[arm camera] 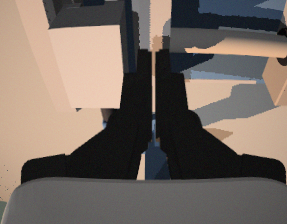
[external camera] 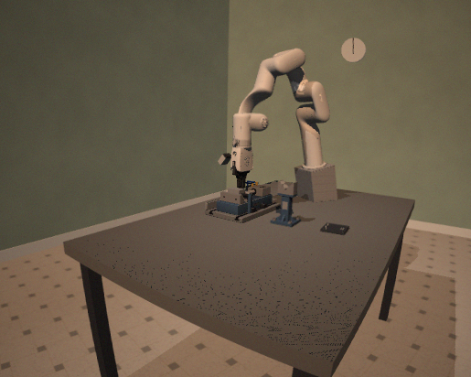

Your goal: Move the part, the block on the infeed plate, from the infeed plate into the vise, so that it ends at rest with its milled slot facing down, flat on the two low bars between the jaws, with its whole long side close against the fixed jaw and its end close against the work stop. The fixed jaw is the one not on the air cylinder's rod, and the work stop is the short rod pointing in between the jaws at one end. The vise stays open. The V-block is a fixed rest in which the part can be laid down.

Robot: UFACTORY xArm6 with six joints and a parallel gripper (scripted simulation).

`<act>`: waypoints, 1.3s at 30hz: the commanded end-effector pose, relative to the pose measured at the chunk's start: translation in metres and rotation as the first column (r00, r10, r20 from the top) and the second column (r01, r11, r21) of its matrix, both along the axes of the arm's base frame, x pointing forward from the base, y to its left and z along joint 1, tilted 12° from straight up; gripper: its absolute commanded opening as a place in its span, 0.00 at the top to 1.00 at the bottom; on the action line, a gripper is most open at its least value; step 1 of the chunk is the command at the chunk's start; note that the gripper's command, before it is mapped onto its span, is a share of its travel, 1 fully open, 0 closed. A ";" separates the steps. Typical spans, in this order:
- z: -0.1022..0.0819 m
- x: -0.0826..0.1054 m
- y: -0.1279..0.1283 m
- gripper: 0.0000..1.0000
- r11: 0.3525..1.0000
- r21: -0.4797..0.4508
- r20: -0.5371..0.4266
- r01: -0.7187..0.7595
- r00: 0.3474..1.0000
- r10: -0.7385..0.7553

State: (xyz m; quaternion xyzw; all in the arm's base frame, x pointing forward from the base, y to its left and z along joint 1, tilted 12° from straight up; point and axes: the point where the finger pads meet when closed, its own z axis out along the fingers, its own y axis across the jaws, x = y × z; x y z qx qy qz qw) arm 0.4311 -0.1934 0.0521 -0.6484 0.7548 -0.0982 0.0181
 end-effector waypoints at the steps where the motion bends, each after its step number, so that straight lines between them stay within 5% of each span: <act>1: 0.001 0.001 -0.001 1.00 1.000 -0.001 0.003 0.000 1.000 0.000; 39: -0.005 0.002 -0.001 1.00 1.000 -0.001 0.003 0.000 1.000 0.000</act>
